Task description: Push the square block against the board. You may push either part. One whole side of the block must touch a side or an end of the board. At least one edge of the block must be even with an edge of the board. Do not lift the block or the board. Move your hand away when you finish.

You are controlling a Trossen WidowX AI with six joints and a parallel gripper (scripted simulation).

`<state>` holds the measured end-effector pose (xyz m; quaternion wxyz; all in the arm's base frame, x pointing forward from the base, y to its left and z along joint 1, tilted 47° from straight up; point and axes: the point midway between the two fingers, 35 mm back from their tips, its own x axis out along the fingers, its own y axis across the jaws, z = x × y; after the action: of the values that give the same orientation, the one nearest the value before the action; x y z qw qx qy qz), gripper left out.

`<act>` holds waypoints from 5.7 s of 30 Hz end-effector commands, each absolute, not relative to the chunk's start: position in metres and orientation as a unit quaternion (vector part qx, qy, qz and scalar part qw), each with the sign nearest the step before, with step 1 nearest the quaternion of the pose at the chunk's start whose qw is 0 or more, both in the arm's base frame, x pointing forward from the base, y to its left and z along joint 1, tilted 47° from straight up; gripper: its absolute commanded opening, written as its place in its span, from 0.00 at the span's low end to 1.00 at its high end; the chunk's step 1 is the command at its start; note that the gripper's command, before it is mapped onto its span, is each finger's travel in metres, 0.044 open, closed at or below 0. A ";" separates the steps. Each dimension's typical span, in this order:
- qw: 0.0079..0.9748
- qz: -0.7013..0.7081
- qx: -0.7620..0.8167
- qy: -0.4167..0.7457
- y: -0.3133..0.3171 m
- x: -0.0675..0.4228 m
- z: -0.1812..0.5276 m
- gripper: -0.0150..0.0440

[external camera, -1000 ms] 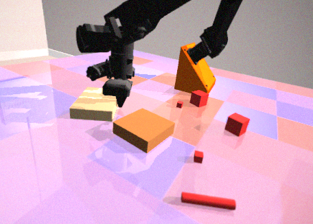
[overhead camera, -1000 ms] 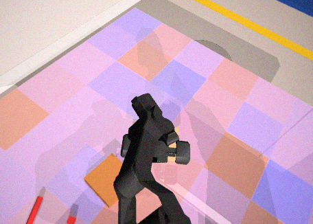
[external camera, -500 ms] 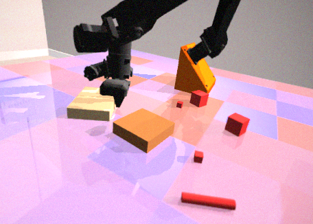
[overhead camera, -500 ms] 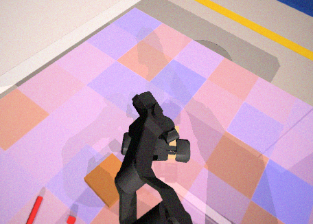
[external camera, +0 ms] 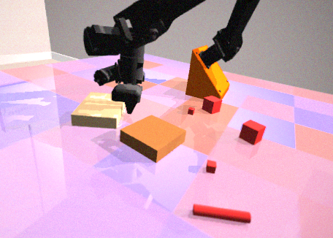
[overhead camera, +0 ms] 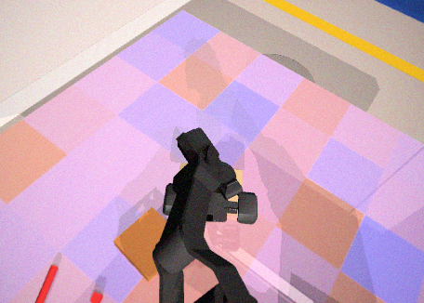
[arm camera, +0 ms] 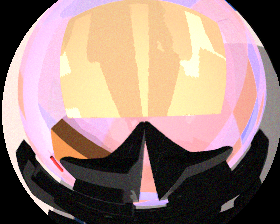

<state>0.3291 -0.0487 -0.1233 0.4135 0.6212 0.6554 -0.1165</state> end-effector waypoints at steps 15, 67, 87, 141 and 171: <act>0.410 -0.117 0.621 0.658 -0.028 0.317 -0.107 0.25; 0.415 -0.121 0.619 0.655 -0.160 0.338 -0.235 0.25; 0.415 -0.121 0.620 0.655 -0.150 0.333 -0.226 0.25; 0.413 -0.121 0.620 0.656 -0.120 0.321 -0.198 0.25; 0.412 -0.121 0.620 0.656 -0.102 0.316 -0.180 0.25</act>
<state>0.3180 -0.1088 -0.1812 0.4182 0.6194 0.6530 -0.1226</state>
